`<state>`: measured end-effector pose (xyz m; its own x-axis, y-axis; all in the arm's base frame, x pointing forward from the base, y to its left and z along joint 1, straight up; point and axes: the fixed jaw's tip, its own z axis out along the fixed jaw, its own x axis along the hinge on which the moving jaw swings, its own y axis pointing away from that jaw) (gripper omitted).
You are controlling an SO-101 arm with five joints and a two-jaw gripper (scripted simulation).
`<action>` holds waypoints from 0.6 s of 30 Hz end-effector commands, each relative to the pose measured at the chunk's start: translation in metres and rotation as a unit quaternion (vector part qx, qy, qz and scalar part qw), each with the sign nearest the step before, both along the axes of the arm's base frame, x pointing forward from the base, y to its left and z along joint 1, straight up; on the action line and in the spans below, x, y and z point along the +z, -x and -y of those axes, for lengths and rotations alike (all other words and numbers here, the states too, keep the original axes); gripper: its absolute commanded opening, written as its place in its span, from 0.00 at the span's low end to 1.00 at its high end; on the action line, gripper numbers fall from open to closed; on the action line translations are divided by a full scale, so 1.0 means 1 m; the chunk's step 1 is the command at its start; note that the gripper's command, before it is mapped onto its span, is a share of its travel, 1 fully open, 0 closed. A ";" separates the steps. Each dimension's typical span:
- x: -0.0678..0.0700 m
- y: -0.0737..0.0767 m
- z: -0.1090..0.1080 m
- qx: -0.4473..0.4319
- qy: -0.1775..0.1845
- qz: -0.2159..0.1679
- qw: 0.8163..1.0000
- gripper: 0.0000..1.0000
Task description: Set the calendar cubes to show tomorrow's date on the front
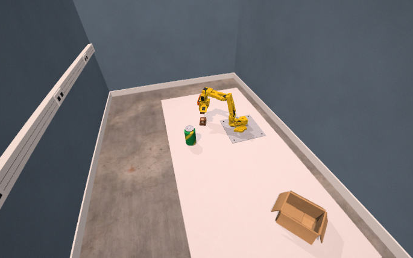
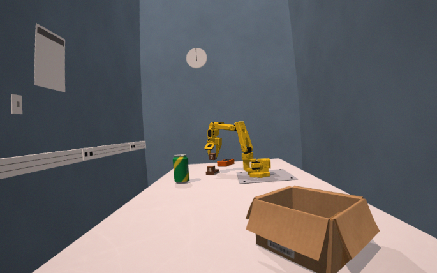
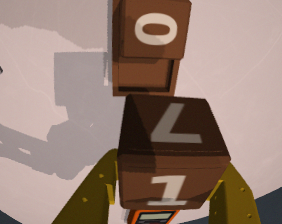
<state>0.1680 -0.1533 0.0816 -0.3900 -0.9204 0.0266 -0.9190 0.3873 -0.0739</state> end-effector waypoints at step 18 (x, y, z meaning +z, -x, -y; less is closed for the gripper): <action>0.004 -0.006 -0.012 0.026 0.001 0.003 1.000 0.00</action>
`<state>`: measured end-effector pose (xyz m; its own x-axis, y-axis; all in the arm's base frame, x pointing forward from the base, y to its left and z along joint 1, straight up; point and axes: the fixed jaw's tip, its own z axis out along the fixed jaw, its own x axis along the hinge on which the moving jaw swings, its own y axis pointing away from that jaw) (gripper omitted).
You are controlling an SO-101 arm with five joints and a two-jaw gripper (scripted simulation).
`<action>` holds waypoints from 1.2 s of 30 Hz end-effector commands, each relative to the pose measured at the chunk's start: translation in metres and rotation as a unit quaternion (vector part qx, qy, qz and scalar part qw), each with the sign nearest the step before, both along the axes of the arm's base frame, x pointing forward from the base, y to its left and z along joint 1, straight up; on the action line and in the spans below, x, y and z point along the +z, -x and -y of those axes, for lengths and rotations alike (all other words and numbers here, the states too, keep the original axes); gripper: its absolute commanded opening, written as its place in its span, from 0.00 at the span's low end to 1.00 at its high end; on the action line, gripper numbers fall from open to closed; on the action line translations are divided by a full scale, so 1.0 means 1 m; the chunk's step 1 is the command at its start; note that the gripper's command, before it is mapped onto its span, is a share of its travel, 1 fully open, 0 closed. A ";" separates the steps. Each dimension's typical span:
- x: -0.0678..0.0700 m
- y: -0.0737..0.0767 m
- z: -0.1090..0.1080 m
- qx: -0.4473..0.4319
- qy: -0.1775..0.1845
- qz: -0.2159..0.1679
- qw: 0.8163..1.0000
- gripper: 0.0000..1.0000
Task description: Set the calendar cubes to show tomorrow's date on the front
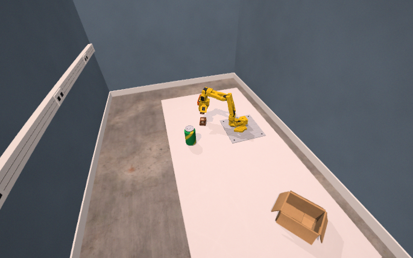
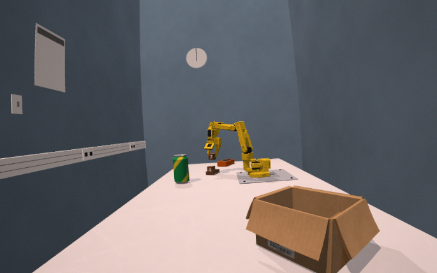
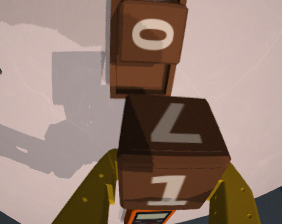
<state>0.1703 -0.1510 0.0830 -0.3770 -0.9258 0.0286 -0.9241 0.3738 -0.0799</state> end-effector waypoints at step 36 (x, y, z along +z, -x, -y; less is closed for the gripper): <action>0.004 -0.038 -0.184 0.425 -0.005 -0.013 0.905 0.00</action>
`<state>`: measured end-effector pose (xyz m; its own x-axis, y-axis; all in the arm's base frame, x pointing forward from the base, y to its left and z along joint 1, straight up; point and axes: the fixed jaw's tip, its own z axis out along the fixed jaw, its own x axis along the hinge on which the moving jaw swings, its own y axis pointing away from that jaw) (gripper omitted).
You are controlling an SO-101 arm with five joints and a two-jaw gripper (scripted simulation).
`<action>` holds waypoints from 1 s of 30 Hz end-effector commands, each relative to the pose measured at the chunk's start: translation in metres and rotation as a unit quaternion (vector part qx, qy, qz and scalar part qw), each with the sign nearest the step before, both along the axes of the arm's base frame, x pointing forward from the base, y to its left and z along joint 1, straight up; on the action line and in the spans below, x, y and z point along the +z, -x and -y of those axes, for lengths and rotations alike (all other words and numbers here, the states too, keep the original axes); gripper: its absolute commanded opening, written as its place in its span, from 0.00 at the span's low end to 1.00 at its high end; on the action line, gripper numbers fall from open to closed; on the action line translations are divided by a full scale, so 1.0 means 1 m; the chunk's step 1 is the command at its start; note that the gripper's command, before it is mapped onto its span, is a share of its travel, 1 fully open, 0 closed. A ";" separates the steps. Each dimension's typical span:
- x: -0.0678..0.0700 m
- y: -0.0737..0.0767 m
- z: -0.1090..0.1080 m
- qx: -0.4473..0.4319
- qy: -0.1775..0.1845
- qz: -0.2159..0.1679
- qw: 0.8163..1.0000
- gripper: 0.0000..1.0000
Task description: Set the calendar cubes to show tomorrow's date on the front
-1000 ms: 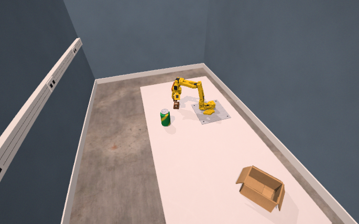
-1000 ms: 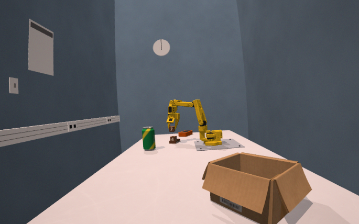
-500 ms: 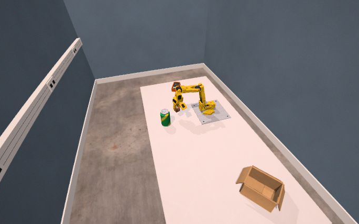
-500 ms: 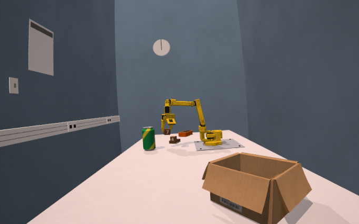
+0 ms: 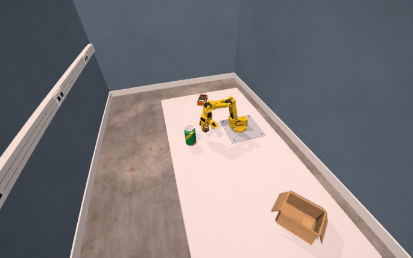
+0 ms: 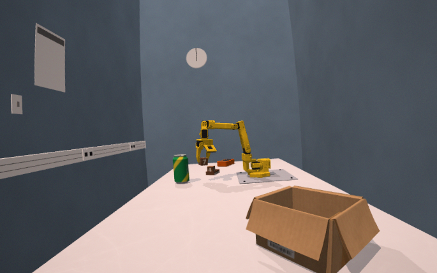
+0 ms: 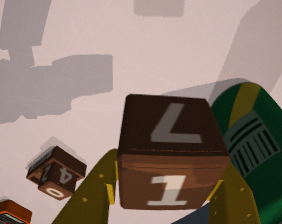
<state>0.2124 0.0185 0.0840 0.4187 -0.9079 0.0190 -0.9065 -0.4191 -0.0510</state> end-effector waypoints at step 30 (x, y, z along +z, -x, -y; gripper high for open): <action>0.003 0.080 -0.131 0.368 0.004 -0.010 0.930 0.00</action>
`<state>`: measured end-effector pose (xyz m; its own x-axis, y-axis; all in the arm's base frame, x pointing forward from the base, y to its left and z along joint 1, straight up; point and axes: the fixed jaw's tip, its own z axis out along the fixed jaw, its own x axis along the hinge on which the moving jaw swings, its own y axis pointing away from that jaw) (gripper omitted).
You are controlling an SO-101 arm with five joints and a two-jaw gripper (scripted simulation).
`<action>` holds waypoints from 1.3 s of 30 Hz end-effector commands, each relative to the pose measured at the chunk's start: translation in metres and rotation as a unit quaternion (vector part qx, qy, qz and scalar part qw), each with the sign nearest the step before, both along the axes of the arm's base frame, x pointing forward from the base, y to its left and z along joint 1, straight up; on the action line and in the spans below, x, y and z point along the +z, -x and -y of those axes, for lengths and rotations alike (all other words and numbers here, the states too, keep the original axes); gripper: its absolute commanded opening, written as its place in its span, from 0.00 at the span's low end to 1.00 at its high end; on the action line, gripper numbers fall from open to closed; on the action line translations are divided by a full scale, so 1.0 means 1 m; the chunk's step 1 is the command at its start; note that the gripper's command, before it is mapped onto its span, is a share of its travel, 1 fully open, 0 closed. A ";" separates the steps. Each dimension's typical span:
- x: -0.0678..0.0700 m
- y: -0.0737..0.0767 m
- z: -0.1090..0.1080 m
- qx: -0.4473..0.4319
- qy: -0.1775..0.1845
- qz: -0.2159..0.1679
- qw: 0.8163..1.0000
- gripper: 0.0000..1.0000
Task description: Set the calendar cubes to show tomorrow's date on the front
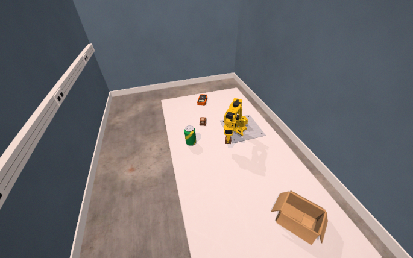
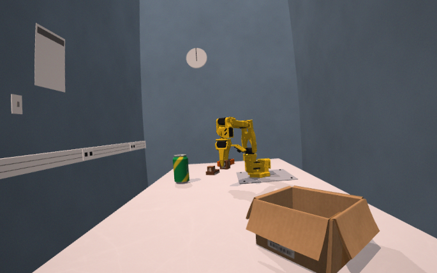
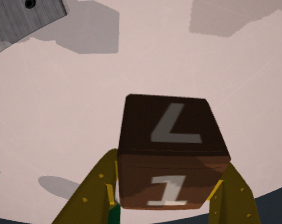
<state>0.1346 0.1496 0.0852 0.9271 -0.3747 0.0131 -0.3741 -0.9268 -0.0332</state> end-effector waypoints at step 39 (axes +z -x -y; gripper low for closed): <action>-0.027 0.004 0.002 0.000 0.012 -0.012 1.000 0.00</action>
